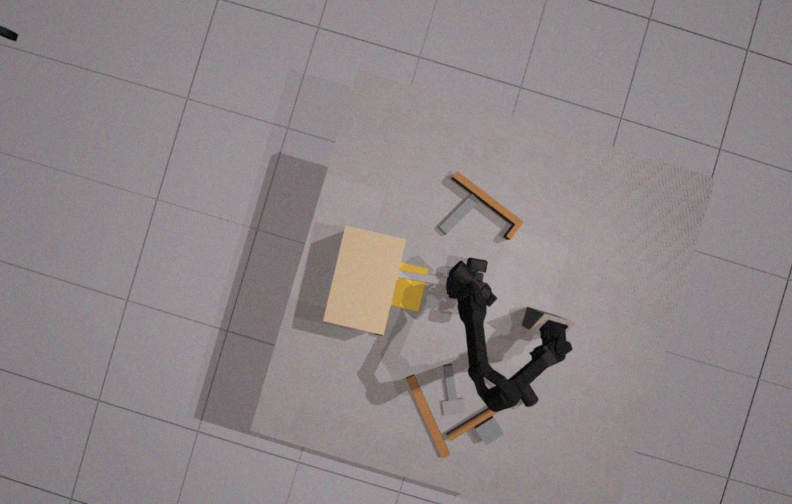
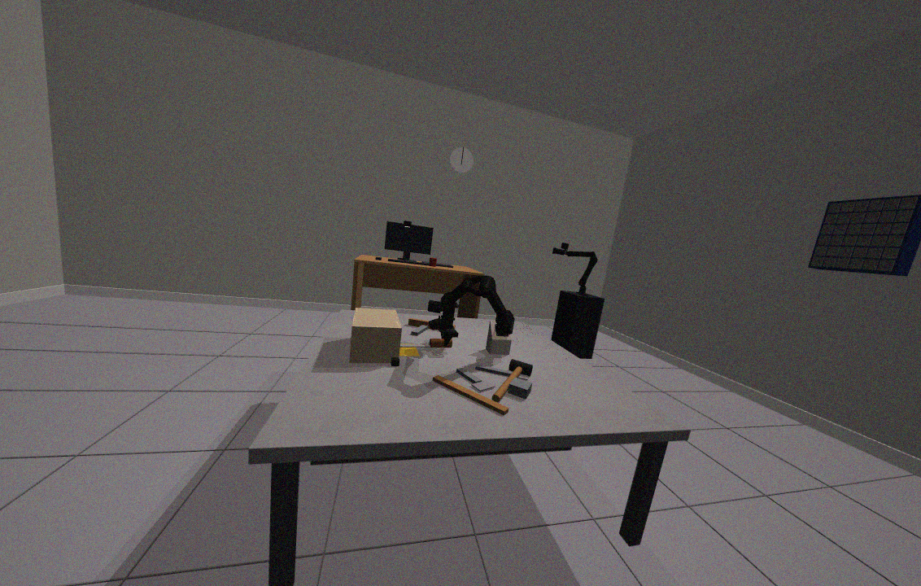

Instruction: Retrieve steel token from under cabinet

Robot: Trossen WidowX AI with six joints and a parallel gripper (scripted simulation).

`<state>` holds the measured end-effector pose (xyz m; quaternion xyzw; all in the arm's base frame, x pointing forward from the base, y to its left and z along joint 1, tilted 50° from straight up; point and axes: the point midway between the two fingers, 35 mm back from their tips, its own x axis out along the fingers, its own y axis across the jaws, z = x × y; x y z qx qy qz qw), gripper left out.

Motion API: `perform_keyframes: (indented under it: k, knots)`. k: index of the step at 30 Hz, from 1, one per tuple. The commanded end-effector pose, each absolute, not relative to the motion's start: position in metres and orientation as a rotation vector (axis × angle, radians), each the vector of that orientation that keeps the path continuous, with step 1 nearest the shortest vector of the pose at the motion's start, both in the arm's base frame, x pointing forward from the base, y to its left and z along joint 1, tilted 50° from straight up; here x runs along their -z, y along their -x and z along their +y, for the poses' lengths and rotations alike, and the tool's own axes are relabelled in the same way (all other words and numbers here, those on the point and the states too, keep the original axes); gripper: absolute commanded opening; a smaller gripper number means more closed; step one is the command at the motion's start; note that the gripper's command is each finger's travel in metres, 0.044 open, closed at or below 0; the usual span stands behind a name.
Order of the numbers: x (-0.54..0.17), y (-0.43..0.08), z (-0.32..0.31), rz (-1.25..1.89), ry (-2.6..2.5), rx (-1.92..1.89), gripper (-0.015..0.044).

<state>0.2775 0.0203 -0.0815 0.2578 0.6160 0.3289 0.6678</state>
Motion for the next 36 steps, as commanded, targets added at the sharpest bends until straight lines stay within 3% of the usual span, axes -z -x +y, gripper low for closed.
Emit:
perform_keyframes:
  k: [1,36]
  knots:
    - [0.083,-0.267,0.021,1.397,-0.582,-0.744,0.0000]
    - [0.089,-0.233,0.014,1.393,-0.579,-0.741,0.0000]
